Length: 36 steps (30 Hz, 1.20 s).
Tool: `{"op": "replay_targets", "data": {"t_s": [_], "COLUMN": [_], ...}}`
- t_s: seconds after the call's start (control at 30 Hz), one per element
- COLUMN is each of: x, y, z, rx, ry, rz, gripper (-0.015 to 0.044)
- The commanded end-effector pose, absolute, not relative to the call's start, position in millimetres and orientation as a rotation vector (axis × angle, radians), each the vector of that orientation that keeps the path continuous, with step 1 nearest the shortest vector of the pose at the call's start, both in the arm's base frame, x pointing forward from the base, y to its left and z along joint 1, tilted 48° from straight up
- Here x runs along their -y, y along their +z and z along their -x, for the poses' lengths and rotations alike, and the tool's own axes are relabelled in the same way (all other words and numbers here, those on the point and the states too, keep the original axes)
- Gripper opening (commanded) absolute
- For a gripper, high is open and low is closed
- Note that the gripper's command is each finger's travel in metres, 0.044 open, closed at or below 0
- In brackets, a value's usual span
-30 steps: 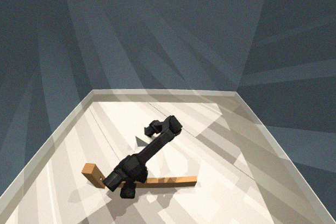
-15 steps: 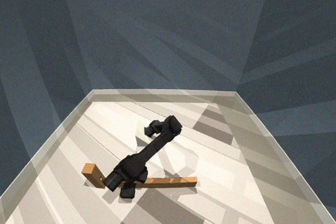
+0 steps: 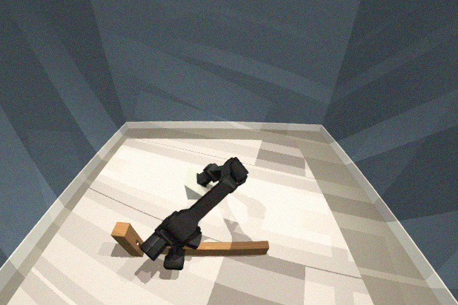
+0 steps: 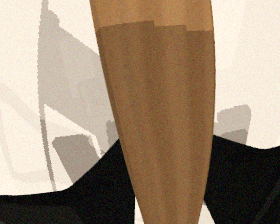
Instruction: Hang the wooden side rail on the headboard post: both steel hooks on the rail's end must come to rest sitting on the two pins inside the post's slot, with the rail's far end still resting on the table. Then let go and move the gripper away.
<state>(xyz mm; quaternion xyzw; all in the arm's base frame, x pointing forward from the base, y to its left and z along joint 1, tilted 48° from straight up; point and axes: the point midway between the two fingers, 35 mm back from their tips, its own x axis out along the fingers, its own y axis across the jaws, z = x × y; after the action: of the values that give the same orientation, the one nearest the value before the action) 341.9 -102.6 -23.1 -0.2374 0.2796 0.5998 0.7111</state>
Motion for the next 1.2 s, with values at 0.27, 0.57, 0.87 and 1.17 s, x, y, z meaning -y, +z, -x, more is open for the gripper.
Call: {"op": "replay_targets", "data": {"t_s": [0.27, 0.57, 0.87, 1.17], "x": [108.0, 109.1, 110.2, 111.3], "y": [-20.0, -19.0, -18.0, -17.0], "z": [-341.6, -341.4, -341.2, -341.0], "rx": [-0.626, -0.626, -0.626, -0.627], "ry": [1.317, 1.317, 1.317, 1.317], "rz": [0.517, 0.518, 0.518, 0.518], "gripper": [0.0, 0.0, 0.0, 0.0]}}
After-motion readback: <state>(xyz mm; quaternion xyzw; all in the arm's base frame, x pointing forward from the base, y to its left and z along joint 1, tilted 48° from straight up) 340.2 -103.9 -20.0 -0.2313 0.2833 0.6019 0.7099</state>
